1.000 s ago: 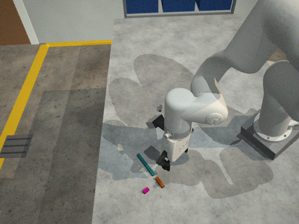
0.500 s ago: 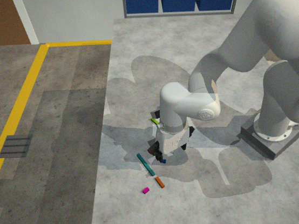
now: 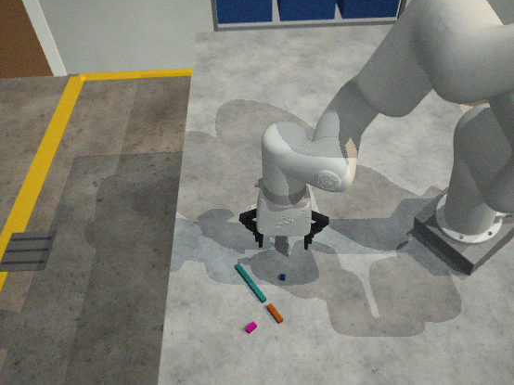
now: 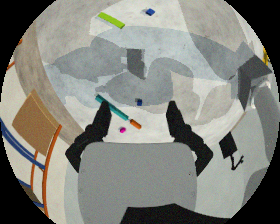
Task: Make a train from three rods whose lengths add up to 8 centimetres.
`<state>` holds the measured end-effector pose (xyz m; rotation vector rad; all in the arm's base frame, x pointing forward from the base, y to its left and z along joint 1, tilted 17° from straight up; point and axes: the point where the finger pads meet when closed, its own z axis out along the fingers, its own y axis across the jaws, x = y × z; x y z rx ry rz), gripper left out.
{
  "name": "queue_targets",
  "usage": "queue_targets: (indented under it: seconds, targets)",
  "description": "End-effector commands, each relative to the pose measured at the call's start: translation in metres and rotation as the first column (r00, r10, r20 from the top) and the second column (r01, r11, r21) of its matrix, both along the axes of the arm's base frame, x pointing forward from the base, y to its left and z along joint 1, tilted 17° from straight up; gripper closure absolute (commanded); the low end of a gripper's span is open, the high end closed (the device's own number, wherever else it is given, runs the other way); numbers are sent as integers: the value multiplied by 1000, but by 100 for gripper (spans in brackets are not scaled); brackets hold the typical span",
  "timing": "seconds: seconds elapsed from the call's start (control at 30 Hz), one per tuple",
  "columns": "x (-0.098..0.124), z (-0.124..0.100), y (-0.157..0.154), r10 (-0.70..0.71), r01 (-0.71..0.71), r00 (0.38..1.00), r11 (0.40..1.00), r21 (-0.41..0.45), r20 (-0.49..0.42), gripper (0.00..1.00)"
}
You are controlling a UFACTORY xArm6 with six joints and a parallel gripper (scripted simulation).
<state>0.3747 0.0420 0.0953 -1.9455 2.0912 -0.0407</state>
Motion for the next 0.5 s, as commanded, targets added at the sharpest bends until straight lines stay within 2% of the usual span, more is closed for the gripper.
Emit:
queue_targets:
  seconds: [0.0,0.1,0.13,0.23,0.47]
  targets:
    - [6,-1,-14,-161,162,986,987,24,-33,0]
    - [7,-1,-17,-201,202,979,979,33,-41,0]
    - [9,-2,-27,-311,315,948,948,54,-67,0]
    - [11,-3,-36,-398,405,913,912,69,-90,0]
    - [16,-7,-62,-634,652,755,751,102,-167,0]
